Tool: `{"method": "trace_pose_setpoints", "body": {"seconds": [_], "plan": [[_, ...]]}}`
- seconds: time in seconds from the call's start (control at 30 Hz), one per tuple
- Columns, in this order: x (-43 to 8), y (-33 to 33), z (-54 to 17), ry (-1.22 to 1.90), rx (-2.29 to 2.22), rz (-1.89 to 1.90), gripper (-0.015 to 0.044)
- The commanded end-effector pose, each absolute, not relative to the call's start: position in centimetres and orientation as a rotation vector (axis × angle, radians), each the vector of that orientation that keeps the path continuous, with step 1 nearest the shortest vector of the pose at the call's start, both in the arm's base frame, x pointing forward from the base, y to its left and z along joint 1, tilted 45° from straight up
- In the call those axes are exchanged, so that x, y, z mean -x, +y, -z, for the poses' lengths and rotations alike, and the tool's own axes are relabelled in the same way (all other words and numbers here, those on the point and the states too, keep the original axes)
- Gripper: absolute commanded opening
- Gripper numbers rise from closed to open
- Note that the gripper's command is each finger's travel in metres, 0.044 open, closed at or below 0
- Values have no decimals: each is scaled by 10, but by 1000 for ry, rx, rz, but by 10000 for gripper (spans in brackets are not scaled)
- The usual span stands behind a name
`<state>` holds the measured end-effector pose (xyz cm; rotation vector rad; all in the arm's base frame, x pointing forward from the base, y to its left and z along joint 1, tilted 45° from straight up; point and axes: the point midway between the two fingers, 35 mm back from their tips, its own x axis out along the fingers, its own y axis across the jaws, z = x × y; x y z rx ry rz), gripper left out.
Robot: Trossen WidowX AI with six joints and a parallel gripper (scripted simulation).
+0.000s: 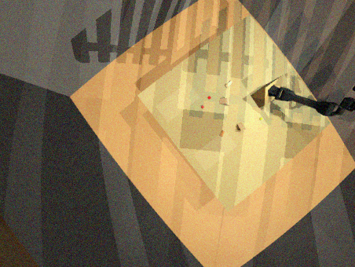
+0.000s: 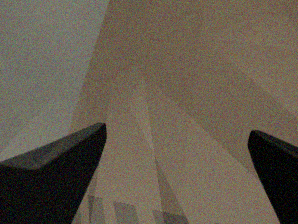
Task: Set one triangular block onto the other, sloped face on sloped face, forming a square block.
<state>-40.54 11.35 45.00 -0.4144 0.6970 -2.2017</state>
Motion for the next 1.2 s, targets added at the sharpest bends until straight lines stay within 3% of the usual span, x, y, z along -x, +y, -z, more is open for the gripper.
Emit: {"method": "trace_pose_setpoints", "body": {"seconds": [0.0, 0.57, 1.17], "plan": [[405, 114, -450, 697, 414, 2204, 426], [348, 276, -447, 640, 298, 2708, 440], [194, 432, -431, 520, 169, 3330, 440]]}}
